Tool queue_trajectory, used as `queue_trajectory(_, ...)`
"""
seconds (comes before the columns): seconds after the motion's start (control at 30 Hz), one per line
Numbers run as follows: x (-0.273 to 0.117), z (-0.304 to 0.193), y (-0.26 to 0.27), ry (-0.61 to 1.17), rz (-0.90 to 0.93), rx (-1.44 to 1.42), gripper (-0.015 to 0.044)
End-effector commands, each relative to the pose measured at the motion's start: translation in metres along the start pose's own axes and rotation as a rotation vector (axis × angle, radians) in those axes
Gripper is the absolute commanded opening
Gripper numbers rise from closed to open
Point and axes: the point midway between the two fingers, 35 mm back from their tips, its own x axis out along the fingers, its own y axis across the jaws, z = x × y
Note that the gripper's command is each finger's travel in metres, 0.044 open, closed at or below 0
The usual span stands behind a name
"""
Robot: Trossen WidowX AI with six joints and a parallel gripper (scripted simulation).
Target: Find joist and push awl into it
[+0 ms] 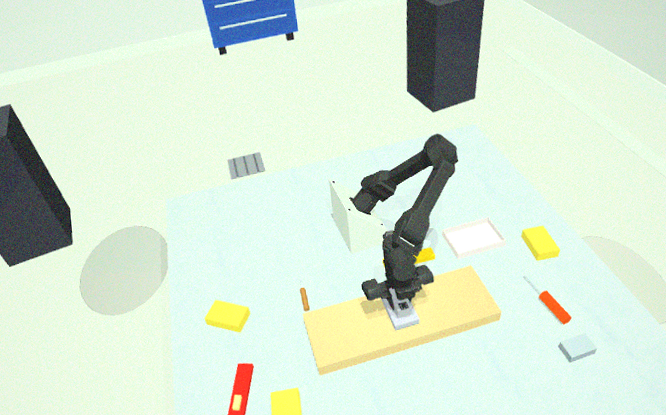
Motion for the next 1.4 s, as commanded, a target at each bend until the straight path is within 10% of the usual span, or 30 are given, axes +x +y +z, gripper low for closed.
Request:
queue_trajectory(0.0, 0.001, 0.000, 0.017, 0.002, 0.012, -0.003, 0.0000)
queue_trajectory(1.37, -0.001, 0.000, 0.148, 0.002, 0.017, -0.001, 0.0000)
